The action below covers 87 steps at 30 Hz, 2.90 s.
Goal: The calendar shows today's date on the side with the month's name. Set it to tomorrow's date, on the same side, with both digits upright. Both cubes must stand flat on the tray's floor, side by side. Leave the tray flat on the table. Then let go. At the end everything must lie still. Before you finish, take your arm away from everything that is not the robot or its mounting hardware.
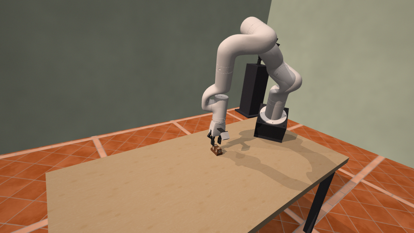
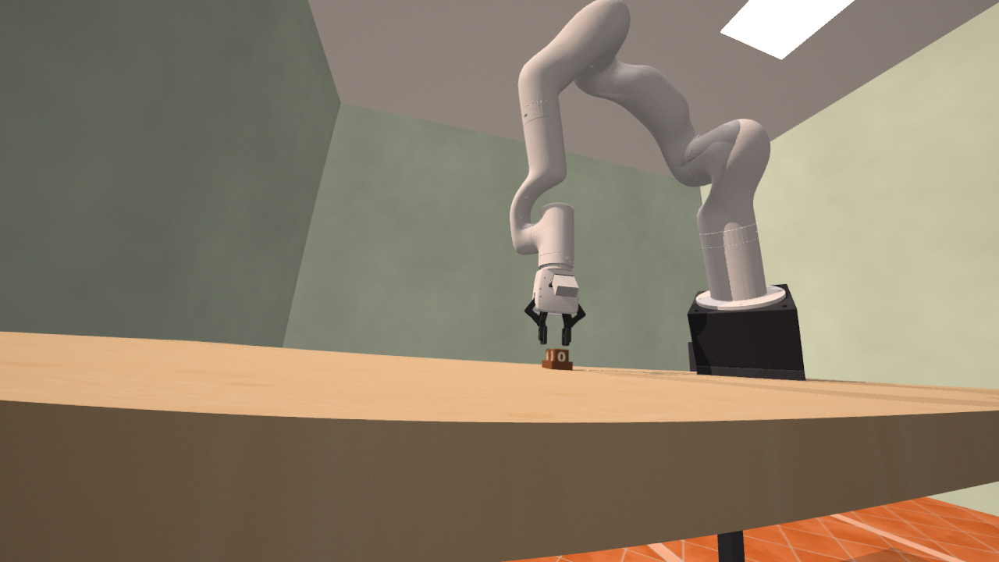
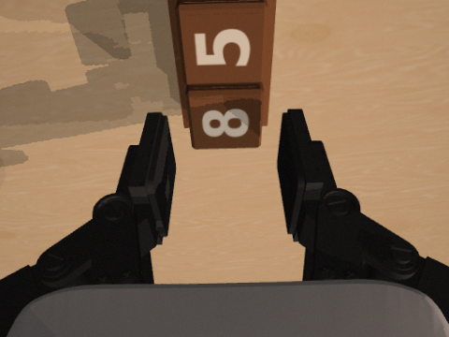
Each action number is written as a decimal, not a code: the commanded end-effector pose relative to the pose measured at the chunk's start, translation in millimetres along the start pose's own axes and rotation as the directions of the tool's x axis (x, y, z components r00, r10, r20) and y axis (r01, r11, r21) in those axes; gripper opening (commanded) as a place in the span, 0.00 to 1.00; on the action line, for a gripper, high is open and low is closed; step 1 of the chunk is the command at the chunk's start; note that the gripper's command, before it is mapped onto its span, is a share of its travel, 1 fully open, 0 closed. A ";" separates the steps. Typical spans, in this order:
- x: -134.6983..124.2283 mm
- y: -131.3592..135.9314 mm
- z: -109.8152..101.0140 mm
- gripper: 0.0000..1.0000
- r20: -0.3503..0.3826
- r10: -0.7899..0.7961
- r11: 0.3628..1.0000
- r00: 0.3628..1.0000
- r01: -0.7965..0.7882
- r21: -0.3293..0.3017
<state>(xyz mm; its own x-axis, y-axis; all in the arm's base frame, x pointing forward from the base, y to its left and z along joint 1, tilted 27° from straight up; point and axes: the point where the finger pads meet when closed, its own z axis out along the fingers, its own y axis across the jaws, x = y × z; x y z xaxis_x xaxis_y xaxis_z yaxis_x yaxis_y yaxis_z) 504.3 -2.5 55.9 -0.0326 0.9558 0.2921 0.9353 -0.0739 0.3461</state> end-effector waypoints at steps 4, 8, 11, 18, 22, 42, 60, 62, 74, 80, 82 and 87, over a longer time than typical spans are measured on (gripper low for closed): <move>0.2 0.6 -45.0 0.49 -0.002 0.000 1.000 1.000 0.000 0.002; 0.2 0.7 -51.6 0.49 -0.002 0.000 1.000 1.000 0.000 0.002; 0.1 0.7 -57.8 0.49 -0.002 0.000 1.000 1.000 0.000 0.002; 0.1 0.7 -60.3 1.00 -0.002 0.000 1.000 1.000 0.000 0.002; 0.1 0.7 -60.3 1.00 -0.002 0.000 1.000 1.000 0.000 0.002; 0.1 0.7 -61.7 1.00 -0.002 0.000 1.000 1.000 0.000 0.002; 0.0 0.8 -115.5 1.00 -0.002 0.000 1.000 1.000 0.000 0.002; 0.0 0.8 -121.4 1.00 -0.002 0.000 1.000 1.000 0.000 0.002; 0.0 0.8 -129.7 1.00 -0.002 0.000 1.000 1.000 0.000 0.002; 0.0 0.8 -129.7 1.00 -0.002 0.000 1.000 1.000 0.000 0.002; 0.0 0.8 -129.7 1.00 -0.002 0.000 1.000 1.000 0.000 0.002; 0.0 0.8 -129.7 1.00 -0.002 0.000 1.000 1.000 0.000 0.002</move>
<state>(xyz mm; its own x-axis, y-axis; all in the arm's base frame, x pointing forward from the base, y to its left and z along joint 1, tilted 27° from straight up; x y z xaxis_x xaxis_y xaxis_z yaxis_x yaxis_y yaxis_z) 458.8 -39.2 171.2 -0.0328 0.9551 0.2945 0.9364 -0.0737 0.3432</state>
